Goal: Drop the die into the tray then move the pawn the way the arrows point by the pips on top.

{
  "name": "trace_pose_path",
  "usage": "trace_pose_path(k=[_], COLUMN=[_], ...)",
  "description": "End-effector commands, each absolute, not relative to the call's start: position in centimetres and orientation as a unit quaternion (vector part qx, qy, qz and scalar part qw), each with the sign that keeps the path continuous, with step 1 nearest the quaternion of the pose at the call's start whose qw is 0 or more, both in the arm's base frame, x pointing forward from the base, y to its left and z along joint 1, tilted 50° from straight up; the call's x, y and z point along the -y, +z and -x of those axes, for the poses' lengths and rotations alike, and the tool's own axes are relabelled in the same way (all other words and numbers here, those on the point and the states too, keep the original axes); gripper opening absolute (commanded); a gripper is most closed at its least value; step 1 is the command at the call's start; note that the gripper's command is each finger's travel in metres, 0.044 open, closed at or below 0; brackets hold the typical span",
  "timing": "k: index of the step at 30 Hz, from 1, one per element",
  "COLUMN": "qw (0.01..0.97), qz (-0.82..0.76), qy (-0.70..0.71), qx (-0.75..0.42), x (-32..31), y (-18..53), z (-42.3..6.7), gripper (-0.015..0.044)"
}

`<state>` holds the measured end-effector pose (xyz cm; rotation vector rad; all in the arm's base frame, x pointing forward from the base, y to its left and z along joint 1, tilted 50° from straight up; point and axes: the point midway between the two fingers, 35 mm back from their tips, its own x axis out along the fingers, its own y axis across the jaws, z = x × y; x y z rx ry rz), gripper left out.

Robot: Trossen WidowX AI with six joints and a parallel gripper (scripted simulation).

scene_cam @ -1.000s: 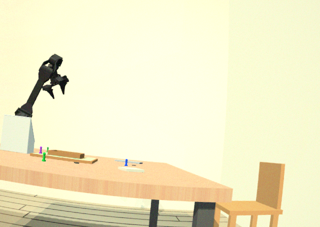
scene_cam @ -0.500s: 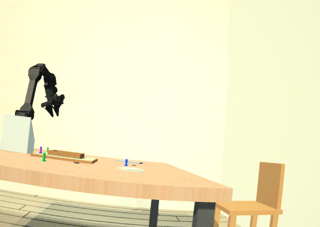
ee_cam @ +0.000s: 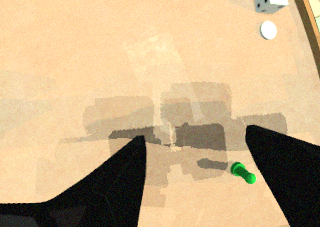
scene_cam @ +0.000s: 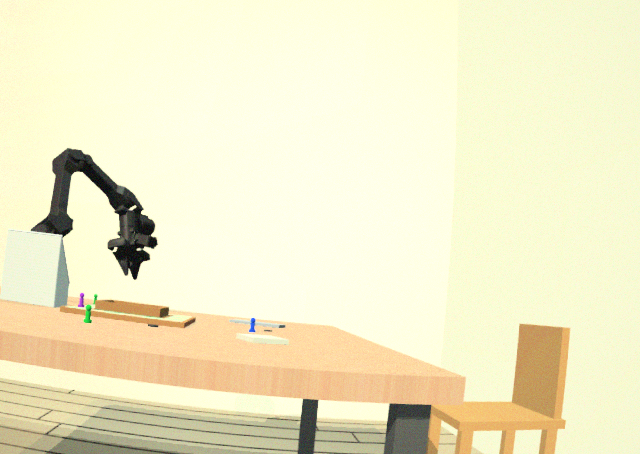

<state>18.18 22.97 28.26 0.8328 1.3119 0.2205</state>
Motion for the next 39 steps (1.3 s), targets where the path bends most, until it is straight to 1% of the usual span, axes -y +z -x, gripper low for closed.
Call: trace_pose_path(k=[1, 8, 13, 39], qw=[0.686, 0.632, 0.609, 0.609], qz=[-0.353, -0.372, -0.407, -0.407], qy=[0.100, 0.151, 0.188, 0.189], qx=[-0.629, -0.663, -0.654, -0.654], x=[-21.9, -17.3, -14.4, -17.1], y=[23.3, 15.8, 13.0, 10.8], z=[-21.7, -26.1, -27.1, -27.3], gripper=[0.0275, 0.0275, 0.0275, 0.0275])
